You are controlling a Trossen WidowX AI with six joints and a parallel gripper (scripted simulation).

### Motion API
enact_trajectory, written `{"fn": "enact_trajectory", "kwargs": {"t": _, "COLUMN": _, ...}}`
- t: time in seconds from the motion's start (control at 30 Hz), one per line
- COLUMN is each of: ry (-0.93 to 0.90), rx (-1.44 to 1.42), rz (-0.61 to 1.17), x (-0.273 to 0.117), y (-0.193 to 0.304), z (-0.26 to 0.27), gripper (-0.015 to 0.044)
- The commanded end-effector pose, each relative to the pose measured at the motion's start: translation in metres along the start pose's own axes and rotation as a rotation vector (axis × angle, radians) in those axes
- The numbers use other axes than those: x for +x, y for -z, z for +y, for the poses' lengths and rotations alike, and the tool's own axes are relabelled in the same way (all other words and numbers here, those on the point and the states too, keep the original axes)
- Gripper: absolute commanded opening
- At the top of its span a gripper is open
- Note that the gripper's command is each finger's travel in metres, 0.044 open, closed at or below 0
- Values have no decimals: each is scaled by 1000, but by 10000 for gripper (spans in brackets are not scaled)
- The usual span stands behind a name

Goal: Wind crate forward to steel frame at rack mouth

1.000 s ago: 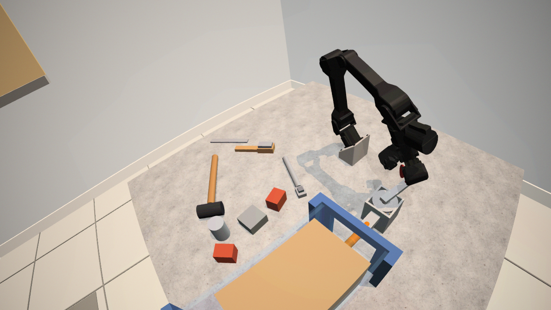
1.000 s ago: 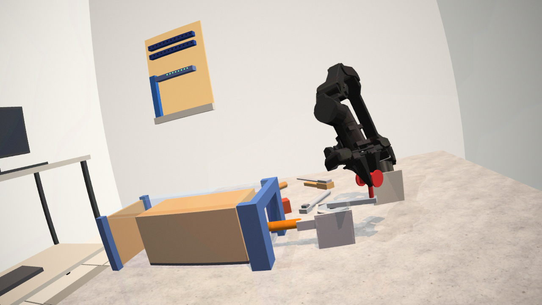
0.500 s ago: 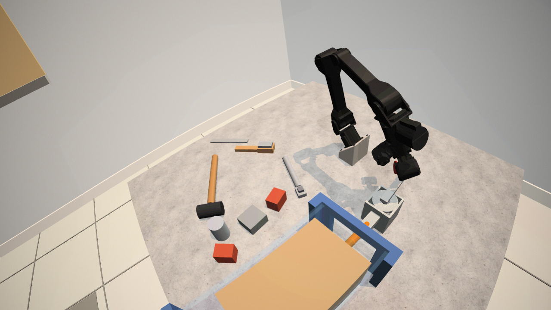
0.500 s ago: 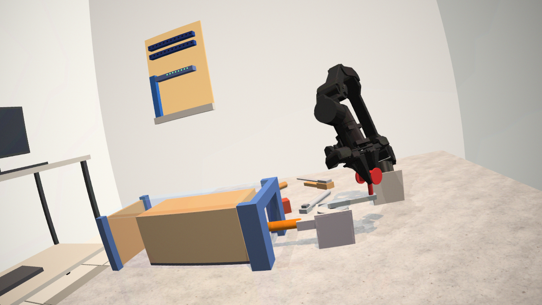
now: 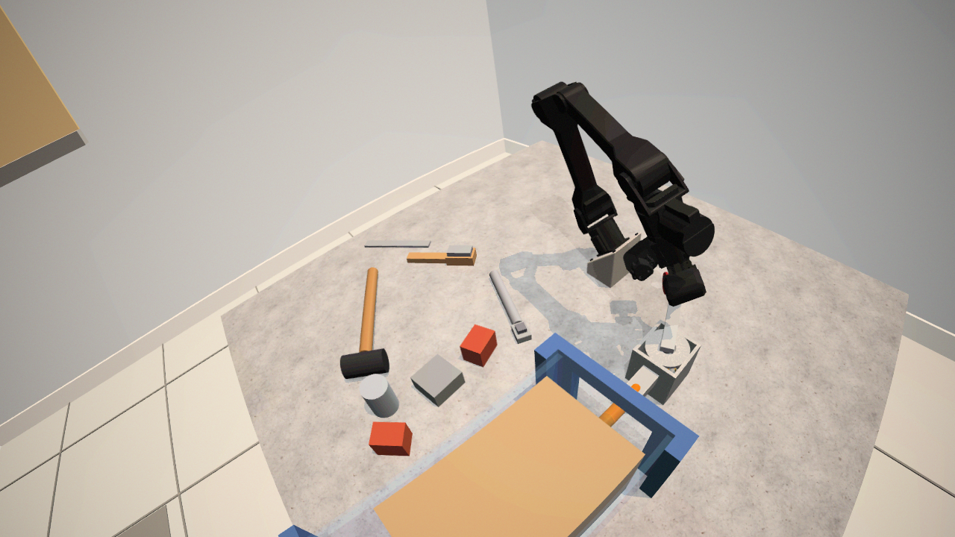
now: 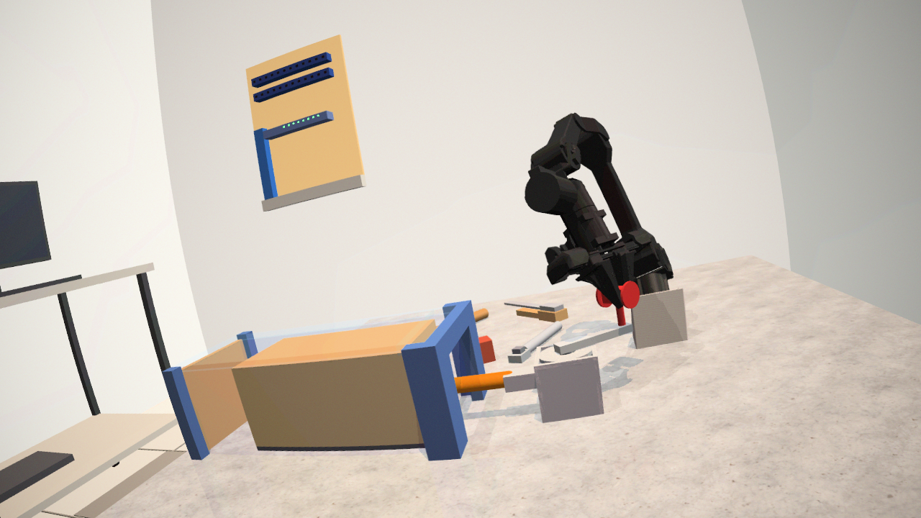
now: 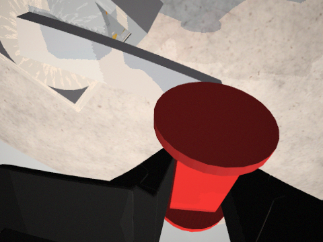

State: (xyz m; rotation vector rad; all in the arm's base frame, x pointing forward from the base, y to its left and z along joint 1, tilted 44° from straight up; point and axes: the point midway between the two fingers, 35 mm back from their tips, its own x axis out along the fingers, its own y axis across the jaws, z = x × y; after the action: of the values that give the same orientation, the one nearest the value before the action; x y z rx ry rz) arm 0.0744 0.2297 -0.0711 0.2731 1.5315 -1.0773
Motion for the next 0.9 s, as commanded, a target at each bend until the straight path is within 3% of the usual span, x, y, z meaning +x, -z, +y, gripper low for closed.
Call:
{"fn": "enact_trajectory", "kwargs": {"t": 0.0, "ry": 4, "rx": 7, "rz": -31, "x": -3, "y": -14, "z": -3, "gripper": 0}}
{"fn": "enact_trajectory", "kwargs": {"t": 0.87, "ry": 4, "rx": 8, "rz": -33, "x": -20, "y": -50, "z": -1, "gripper": 0}}
